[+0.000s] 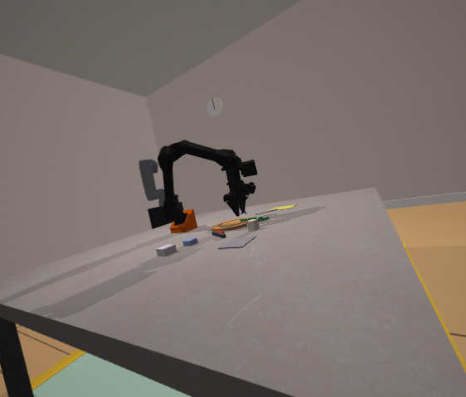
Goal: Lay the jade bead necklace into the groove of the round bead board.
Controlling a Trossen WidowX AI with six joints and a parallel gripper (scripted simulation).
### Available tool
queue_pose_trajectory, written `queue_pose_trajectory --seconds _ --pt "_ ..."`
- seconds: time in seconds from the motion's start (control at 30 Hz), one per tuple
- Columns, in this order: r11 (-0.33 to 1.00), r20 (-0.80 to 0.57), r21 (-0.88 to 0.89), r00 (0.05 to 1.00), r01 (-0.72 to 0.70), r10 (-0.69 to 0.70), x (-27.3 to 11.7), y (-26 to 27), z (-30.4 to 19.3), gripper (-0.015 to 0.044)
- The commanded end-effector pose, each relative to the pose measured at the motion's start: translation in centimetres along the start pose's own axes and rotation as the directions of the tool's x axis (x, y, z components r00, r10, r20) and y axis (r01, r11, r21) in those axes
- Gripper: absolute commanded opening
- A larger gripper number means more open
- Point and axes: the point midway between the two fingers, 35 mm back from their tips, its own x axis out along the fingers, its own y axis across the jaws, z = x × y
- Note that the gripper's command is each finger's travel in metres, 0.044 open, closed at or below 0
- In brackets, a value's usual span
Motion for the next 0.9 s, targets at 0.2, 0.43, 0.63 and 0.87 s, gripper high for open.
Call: queue_pose_trajectory --seconds 0.2,0.43,0.63,0.87 --pt "0.998 0.016 -0.066 1.000 -0.006 0.007 -1.4 0.4 5.2 0.0200" --pt "0.998 0.015 -0.062 1.000 -0.006 0.007 -0.7 0.4 5.1 0.0200" --pt "0.998 0.015 -0.063 1.000 -0.006 0.007 -0.1 0.4 5.1 0.0200" --pt "0.998 0.015 -0.064 1.000 -0.005 0.006 1.1 0.4 5.2 0.0200"
